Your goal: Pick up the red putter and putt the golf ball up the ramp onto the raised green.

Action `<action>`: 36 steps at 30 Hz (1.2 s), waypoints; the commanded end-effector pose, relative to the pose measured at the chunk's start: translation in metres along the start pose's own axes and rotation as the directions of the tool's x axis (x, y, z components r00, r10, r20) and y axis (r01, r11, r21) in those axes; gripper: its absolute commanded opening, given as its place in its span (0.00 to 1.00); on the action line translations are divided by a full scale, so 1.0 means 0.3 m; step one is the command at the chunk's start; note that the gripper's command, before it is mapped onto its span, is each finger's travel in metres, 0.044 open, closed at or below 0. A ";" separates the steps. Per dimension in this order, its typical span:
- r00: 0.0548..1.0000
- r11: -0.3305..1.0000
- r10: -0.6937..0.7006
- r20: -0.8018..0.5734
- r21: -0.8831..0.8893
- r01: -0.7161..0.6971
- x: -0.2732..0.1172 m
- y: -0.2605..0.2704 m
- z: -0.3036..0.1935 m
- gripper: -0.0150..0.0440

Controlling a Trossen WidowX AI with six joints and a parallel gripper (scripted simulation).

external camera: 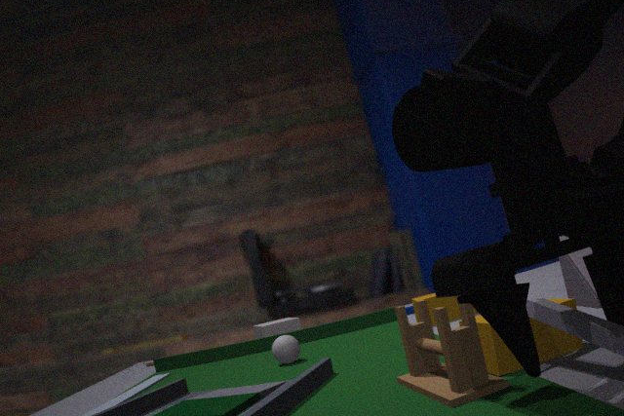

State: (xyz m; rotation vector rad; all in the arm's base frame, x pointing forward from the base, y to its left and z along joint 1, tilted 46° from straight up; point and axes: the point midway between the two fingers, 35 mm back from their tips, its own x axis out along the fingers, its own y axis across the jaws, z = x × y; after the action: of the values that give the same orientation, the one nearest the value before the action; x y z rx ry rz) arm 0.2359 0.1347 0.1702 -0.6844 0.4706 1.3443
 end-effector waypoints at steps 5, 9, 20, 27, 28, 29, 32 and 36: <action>1.000 1.000 0.000 0.000 0.000 0.000 -0.001 0.000 0.000 0.64; 1.000 1.000 0.000 0.000 0.000 0.000 -0.001 0.000 0.000 0.47; 1.000 1.000 0.000 -0.002 -0.001 0.000 -0.008 -0.002 -0.001 0.25; 1.000 1.000 0.005 -0.016 -0.002 -0.005 -0.103 -0.014 -0.010 0.25; 1.000 1.000 0.006 -0.017 -0.001 -0.006 -0.120 -0.015 -0.010 0.25; 1.000 1.000 0.006 -0.018 -0.001 -0.006 -0.136 -0.016 -0.011 0.25; 1.000 1.000 0.008 -0.019 -0.001 -0.008 -0.187 -0.016 -0.010 0.25; 1.000 1.000 0.008 -0.016 0.001 -0.008 -0.254 -0.012 -0.005 0.25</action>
State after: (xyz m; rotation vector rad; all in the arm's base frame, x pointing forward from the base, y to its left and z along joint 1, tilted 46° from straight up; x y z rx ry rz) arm 0.2281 0.0898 0.2065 -0.6953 0.4979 1.3456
